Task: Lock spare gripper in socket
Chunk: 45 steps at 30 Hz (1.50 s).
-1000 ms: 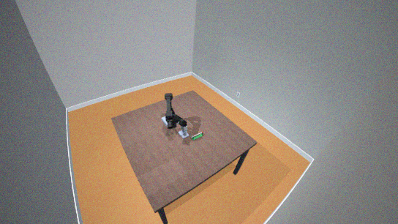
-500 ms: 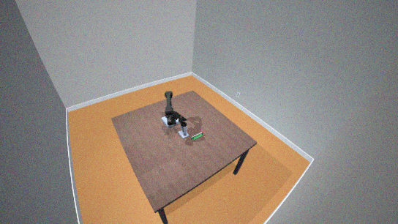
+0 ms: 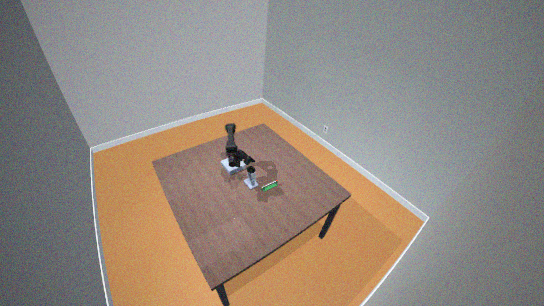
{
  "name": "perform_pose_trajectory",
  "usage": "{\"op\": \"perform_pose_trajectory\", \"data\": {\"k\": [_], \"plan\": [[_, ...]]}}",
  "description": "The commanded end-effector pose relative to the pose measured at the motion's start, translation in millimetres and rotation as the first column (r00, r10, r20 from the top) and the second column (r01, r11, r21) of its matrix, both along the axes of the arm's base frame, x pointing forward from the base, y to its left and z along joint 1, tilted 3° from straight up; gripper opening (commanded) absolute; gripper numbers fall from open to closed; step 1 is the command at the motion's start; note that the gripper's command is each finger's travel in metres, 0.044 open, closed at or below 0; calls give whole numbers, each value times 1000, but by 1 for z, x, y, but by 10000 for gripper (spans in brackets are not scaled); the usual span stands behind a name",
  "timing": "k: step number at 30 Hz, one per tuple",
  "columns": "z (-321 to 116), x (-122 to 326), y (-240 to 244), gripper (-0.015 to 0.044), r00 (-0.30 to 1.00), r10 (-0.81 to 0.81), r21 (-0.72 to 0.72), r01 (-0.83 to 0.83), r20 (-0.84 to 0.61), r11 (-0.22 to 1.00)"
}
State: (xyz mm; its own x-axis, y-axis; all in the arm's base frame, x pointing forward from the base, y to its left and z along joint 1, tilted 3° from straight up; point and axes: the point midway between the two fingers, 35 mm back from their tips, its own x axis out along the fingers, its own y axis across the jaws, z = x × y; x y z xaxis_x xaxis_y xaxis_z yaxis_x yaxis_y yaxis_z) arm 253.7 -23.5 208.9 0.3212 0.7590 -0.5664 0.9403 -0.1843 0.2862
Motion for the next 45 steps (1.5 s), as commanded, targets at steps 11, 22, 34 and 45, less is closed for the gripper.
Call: {"op": "perform_pose_trajectory", "data": {"k": [11,22,34,45], "plan": [[4,-13,90,180,1000,-1,18,1,3,1000],[-13,37,82,180,777,600,-510,-444,192,737],[-58,119,92,180,-358,905,-793,-470,-231,-388],[-86,160,98,180,-926,163,-561,61,-341,-826]]}}
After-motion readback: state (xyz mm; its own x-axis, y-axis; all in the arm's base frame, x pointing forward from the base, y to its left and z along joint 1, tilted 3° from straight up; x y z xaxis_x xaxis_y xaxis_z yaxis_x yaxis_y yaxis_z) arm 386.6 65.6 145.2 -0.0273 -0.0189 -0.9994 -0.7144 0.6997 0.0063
